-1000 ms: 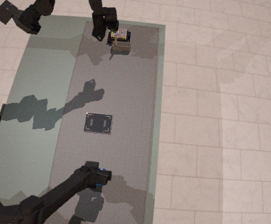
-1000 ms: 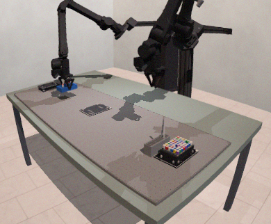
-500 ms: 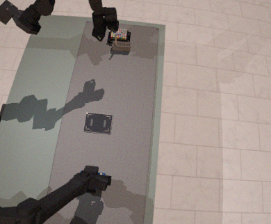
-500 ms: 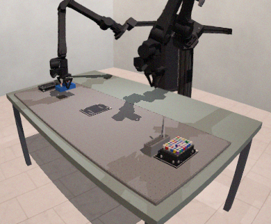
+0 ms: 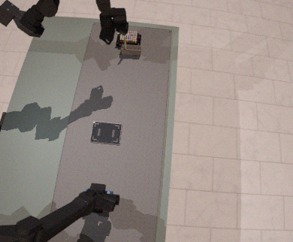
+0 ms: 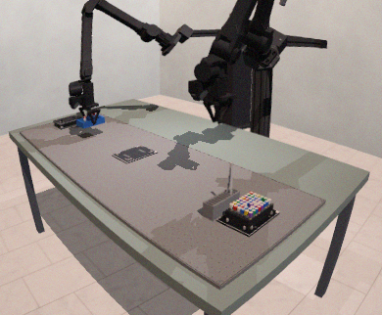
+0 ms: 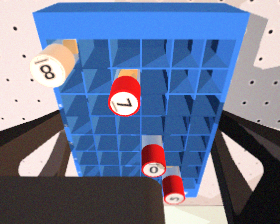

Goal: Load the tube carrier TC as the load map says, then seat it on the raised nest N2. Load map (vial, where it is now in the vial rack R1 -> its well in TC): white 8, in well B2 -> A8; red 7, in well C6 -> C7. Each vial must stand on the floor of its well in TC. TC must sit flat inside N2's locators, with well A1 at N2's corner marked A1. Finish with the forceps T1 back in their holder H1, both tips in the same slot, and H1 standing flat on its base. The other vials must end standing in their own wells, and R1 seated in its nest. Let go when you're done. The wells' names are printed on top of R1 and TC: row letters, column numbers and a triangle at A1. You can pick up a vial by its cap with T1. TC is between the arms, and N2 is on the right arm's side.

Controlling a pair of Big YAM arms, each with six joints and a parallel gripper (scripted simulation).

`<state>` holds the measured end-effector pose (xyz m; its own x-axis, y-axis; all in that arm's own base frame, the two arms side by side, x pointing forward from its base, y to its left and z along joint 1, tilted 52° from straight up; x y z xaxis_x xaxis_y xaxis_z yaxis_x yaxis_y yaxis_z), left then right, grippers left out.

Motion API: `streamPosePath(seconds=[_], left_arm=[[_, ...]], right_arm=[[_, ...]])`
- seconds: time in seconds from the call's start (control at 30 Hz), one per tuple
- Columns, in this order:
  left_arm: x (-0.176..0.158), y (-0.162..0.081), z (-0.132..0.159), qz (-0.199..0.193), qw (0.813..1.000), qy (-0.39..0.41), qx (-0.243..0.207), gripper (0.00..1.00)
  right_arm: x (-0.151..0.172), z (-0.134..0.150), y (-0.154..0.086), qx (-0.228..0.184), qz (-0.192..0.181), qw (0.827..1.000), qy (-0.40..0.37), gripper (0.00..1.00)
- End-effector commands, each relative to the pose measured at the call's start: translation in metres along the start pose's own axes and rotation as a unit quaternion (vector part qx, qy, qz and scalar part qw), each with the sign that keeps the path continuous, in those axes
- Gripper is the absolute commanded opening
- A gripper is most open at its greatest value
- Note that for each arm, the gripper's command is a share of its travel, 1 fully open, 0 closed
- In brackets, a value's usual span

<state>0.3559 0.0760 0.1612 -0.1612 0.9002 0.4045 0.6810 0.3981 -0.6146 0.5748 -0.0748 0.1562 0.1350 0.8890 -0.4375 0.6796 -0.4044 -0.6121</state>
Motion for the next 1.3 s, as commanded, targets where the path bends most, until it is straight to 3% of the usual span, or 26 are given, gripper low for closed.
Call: streamPosePath(seconds=[0.0,0.23,0.4,1.27], left_arm=[[0.003,-0.001,-0.006,-0.003,1.0,-0.006,-0.006,0.23],[0.003,-0.001,-0.006,-0.003,1.0,-0.006,-0.006,0.23],[0.003,-0.001,-0.006,-0.003,1.0,-0.006,-0.006,0.23],[0.003,-0.001,-0.006,-0.003,1.0,-0.006,-0.006,0.23]], right_arm=[[-0.014,-0.007,-0.009,-0.007,0.004,1.0,-0.005,0.0],[-0.015,-0.009,-0.007,-0.009,0.0,1.0,-0.009,0.0],[-0.034,-0.014,-0.01,-0.014,0.006,1.0,-0.002,0.0],[-0.072,-0.016,-0.012,-0.015,0.005,1.0,-0.005,0.0]])
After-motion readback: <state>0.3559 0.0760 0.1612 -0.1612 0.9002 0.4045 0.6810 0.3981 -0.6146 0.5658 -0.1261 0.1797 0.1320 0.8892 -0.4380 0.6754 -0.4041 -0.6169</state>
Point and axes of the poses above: on each arm, the point where the finger pads meet when closed, its own y axis out along the fingers, its own x axis across the jaws, z = x × y, the point moved 3 cm from there along -y, back along the fingers, and after that the axes turned 1 degree about -y, right-handed, at the moved point
